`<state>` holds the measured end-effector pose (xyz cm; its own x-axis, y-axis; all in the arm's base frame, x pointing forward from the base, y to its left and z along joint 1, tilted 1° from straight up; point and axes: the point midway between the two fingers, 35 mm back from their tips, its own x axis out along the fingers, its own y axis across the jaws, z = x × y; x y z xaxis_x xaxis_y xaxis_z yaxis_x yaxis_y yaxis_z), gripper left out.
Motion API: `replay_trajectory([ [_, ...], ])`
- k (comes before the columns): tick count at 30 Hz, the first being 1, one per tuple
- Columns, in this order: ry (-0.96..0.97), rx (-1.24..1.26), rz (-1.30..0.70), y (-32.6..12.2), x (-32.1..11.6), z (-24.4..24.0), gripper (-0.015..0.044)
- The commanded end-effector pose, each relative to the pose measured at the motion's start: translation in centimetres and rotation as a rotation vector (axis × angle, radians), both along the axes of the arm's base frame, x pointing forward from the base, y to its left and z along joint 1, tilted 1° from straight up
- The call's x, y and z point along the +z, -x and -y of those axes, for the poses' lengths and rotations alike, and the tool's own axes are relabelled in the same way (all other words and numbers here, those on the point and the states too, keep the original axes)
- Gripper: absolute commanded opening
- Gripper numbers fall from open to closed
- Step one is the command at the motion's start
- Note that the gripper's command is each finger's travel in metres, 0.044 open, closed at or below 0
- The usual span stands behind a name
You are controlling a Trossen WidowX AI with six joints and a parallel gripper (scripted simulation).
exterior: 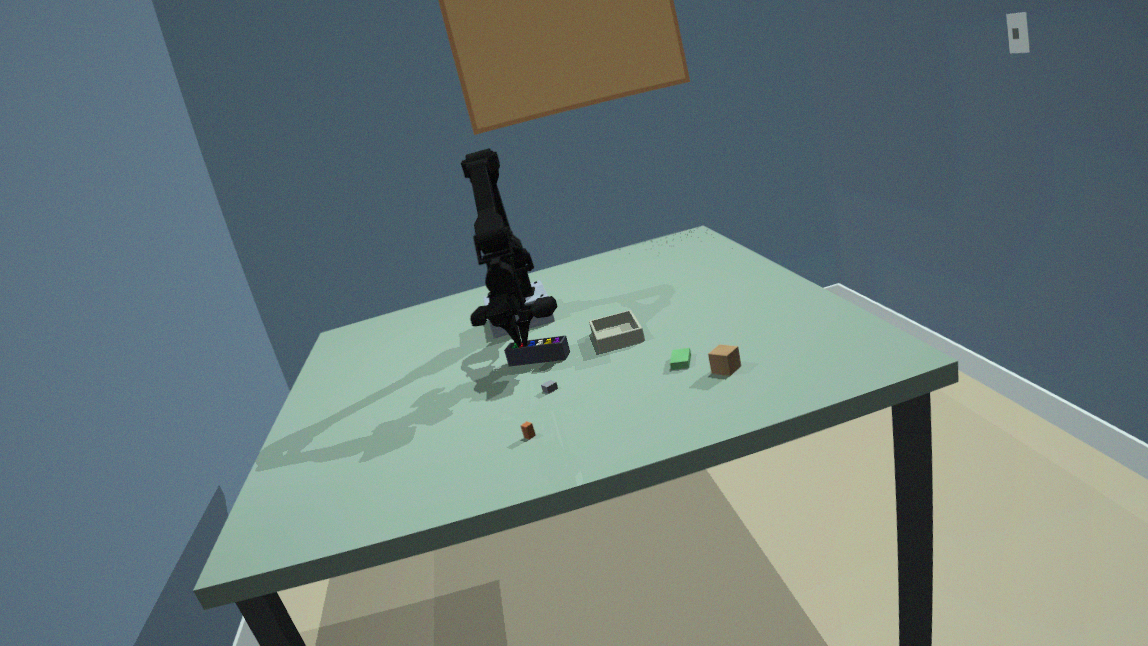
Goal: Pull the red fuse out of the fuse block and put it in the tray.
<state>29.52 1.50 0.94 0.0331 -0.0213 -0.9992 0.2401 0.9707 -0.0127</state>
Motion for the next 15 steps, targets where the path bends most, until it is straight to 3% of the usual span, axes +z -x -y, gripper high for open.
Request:
replay_trajectory([
  [1, 0.000, 0.000, 0.000, -0.01, 0.01, 0.00, 0.0000],
  [15, -0.001, 0.001, 0.000, -0.03, 0.62, -0.02, 0.0000],
])
